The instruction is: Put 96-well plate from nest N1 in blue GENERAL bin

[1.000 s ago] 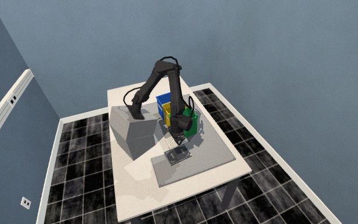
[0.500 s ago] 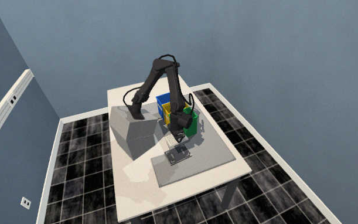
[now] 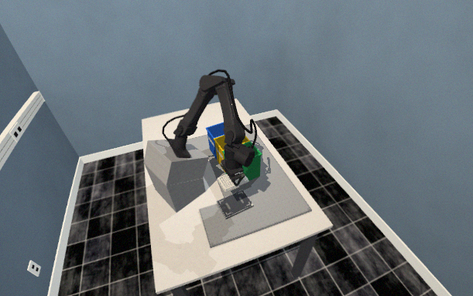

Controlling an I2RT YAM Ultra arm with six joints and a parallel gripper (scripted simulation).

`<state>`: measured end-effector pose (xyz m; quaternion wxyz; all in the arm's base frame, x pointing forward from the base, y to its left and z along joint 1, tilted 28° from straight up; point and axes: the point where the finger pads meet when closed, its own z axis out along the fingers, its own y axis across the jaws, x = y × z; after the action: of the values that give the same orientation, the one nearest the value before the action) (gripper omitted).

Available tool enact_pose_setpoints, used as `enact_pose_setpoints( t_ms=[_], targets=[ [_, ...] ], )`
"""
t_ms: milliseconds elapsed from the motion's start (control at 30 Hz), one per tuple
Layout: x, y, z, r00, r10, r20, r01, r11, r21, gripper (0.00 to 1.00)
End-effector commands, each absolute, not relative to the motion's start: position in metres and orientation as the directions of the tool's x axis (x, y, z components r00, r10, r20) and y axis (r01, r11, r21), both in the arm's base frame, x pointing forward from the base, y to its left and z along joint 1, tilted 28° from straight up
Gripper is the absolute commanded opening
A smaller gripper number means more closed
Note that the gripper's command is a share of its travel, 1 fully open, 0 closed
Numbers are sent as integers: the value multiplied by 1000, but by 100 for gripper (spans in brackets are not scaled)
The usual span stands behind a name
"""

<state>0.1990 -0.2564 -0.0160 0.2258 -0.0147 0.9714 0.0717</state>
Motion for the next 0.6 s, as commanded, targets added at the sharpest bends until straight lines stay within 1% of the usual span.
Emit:
enact_pose_setpoints(
  t_ms=[0,300,567],
  targets=[
    [196,-269,6,-883,1,-469,-52,994,101,0],
    [189,-270,19,-884,1,-468,-52,994,100,0],
    [188,-268,17,-885,7,-465,-50,993,110,0]
  ],
)
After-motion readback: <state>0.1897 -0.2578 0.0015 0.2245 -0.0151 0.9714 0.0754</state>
